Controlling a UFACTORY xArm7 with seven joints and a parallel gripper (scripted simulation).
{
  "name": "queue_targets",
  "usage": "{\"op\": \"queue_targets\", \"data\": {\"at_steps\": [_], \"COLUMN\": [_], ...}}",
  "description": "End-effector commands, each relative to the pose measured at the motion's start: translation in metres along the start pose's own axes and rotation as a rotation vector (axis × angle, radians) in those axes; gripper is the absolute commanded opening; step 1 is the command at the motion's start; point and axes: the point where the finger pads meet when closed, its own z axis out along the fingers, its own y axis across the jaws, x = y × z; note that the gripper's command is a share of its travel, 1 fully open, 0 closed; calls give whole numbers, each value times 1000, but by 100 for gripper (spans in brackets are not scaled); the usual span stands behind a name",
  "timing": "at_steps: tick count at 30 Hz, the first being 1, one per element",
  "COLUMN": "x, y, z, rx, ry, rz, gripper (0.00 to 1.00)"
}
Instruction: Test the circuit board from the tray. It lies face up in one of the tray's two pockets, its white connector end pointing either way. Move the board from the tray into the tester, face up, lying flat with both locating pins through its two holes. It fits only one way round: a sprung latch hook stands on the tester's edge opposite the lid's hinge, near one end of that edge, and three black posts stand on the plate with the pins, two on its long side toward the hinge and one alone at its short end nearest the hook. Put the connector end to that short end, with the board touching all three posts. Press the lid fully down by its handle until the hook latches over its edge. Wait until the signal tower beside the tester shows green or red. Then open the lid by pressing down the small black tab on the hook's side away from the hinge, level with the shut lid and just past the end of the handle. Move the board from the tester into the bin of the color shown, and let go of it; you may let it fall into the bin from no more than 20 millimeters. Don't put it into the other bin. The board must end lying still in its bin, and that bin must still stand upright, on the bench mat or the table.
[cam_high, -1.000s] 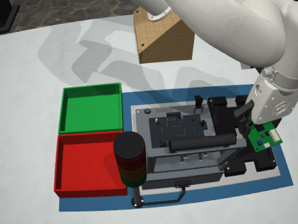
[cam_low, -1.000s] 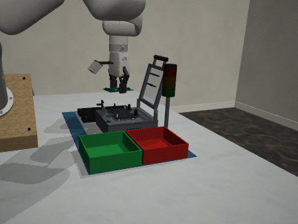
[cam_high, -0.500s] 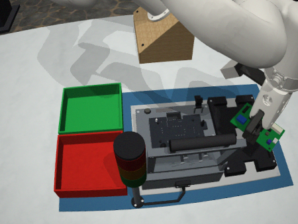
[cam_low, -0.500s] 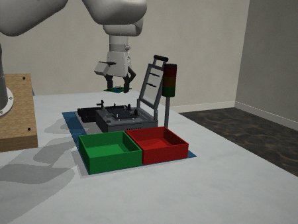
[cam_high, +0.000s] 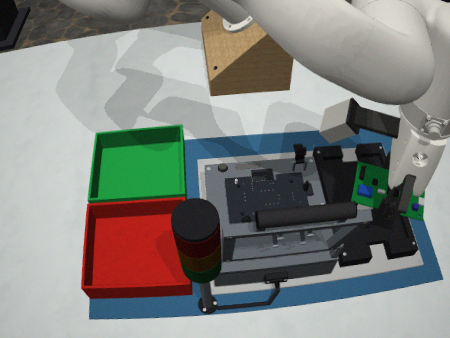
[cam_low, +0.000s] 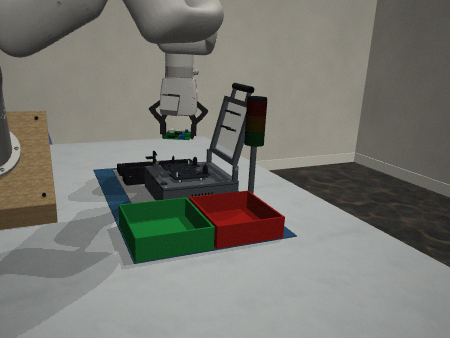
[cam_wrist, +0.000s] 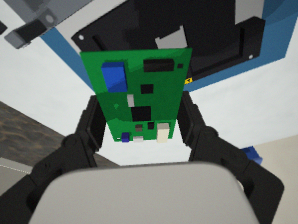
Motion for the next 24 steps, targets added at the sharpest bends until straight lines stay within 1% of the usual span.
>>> {"op": "queue_targets", "data": {"at_steps": [1,11,24], "x": [-1,-1,-1], "y": [0,0,0], "z": [-3,-3,-3], "rx": [-1,0,0], "ry": [-4,-4,-4], "rz": [-101,-296,-398], "gripper": [79,79,79]}}
